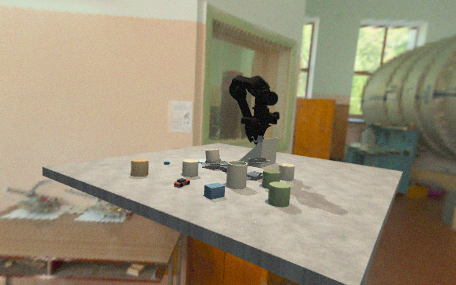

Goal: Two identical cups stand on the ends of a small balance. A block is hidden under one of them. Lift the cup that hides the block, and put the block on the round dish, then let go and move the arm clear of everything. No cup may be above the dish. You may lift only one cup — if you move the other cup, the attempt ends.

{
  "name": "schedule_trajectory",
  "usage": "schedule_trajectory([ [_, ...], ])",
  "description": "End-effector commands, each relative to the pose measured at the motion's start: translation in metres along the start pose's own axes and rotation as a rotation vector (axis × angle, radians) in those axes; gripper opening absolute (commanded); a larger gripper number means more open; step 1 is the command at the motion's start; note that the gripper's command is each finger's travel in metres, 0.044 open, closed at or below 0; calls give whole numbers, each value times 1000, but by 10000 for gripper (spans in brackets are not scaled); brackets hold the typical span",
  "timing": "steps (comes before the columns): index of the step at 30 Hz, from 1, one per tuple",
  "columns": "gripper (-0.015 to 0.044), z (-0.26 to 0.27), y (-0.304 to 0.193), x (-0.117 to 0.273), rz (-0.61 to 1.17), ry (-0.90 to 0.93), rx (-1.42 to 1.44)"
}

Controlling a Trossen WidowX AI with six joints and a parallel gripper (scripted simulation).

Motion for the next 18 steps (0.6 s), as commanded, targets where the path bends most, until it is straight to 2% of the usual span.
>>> schedule_trajectory([
  [1, 0, -8, -5, 3, -16, 14, -14],
  [18, 0, -94, -106, -24, -118, 56, -50],
])
Point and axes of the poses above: the point midway between the two fingers, 35 mm back from their tips, its own x axis back along the fingers, its own z axis across the jaws, y = z × x, the point moved 1 cm from there along x, back along the fingers, and after that the axes turned 15 degrees about -x, right-handed, at the moved point
